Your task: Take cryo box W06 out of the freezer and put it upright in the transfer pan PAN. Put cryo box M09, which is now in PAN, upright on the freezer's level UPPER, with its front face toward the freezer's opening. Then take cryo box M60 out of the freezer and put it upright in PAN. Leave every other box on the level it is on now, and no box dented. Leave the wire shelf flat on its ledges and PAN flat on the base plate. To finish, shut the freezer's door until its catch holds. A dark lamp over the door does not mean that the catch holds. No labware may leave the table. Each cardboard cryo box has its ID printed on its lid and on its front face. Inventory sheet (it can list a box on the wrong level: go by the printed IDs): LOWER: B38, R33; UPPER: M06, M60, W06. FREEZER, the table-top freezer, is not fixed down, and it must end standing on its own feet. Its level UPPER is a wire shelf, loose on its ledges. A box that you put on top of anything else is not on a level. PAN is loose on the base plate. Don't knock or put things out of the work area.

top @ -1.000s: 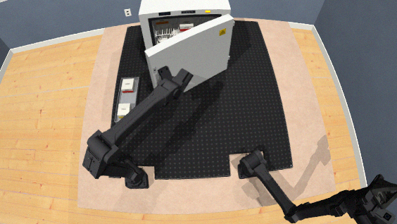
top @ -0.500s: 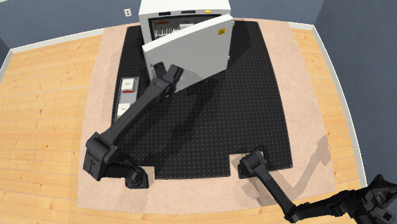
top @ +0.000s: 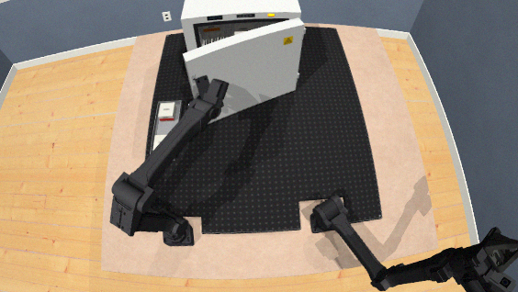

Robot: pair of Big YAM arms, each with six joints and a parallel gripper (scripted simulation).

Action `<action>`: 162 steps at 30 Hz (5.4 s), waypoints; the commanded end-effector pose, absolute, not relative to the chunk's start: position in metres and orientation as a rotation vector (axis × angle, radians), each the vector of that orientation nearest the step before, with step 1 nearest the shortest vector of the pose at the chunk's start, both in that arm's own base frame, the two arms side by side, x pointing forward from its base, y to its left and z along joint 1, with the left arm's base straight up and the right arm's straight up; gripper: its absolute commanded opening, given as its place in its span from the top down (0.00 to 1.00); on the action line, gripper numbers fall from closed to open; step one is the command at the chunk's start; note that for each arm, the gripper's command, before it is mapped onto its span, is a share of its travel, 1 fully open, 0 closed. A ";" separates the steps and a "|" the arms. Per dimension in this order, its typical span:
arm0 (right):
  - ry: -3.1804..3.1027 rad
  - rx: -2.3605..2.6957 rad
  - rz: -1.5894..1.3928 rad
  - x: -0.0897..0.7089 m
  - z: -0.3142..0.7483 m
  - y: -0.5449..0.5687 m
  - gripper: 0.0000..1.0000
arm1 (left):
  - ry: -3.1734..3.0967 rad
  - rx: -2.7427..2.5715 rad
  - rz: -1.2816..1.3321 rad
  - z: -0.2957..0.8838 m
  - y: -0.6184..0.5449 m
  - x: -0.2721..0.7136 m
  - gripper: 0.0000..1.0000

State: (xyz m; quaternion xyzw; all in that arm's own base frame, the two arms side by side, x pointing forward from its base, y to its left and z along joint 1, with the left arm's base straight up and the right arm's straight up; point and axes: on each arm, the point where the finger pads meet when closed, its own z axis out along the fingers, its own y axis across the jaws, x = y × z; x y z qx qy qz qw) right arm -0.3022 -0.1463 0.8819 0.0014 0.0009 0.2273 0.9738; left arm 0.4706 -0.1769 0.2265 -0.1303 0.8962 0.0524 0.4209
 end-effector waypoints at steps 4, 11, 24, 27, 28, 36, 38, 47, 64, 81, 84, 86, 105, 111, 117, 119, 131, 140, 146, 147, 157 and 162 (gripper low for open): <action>0.031 -0.007 0.448 -0.289 0.885 -0.139 1.00 | 2.228 -0.262 0.101 0.237 -0.172 0.498 1.00; 0.031 -0.007 0.448 -0.289 0.885 -0.139 1.00 | 2.236 -0.220 0.089 0.233 -0.166 0.509 1.00; 0.031 -0.007 0.448 -0.289 0.885 -0.139 1.00 | 2.203 -0.149 0.036 0.254 -0.158 0.549 1.00; 0.031 -0.007 0.448 -0.289 0.885 -0.139 1.00 | 2.248 -0.116 0.050 0.228 -0.151 0.542 1.00; 0.031 -0.007 0.448 -0.289 0.885 -0.139 1.00 | 2.204 -0.122 0.027 0.254 -0.155 0.556 1.00; 0.031 -0.007 0.448 -0.289 0.885 -0.139 1.00 | 2.196 -0.073 0.005 0.258 -0.149 0.579 1.00; 0.031 -0.007 0.448 -0.289 0.885 -0.139 1.00 | 2.196 -0.057 0.000 0.258 -0.147 0.584 1.00; 0.031 -0.007 0.448 -0.289 0.885 -0.139 1.00 | 2.195 -0.011 -0.017 0.258 -0.142 0.603 1.00; 0.031 -0.007 0.448 -0.289 0.885 -0.139 1.00 | 2.239 -0.001 -0.002 0.234 -0.134 0.618 1.00; 0.031 -0.007 0.448 -0.289 0.885 -0.139 1.00 | 2.201 0.001 -0.016 0.254 -0.135 0.631 1.00; 0.031 -0.007 0.448 -0.289 0.885 -0.139 1.00 | 2.215 0.003 -0.012 0.246 -0.134 0.628 1.00; 0.031 -0.007 0.448 -0.289 0.885 -0.139 1.00 | 2.216 0.003 -0.012 0.246 -0.134 0.628 1.00; 0.031 -0.007 0.448 -0.289 0.885 -0.139 1.00 | 2.193 0.033 -0.031 0.258 -0.134 0.642 1.00; 0.031 -0.007 0.448 -0.289 0.885 -0.139 1.00 | 2.220 0.055 -0.031 0.243 -0.132 0.639 1.00; 0.031 -0.007 0.448 -0.289 0.885 -0.139 1.00 | 2.192 0.062 -0.042 0.258 -0.133 0.653 1.00; 0.031 -0.007 0.448 -0.289 0.885 -0.139 1.00 | 2.192 0.063 -0.042 0.258 -0.132 0.655 1.00; 0.031 -0.007 0.448 -0.289 0.885 -0.139 1.00 | 2.222 0.075 -0.039 0.243 -0.135 0.649 0.00; 0.031 -0.007 0.448 -0.289 0.885 -0.139 1.00 | 2.222 0.075 -0.039 0.243 -0.135 0.649 0.00; 0.031 -0.007 0.448 -0.289 0.885 -0.139 1.00 | 2.222 0.075 -0.039 0.243 -0.135 0.649 0.00; 0.031 -0.007 0.448 -0.289 0.885 -0.139 1.00 | 2.222 0.075 -0.039 0.243 -0.135 0.649 0.00; 0.031 -0.007 0.448 -0.289 0.885 -0.139 1.00 | 2.244 0.055 -0.042 0.247 -0.138 0.614 0.00; 0.031 -0.007 0.448 -0.289 0.885 -0.139 1.00 | 2.244 0.052 -0.041 0.249 -0.136 0.607 0.00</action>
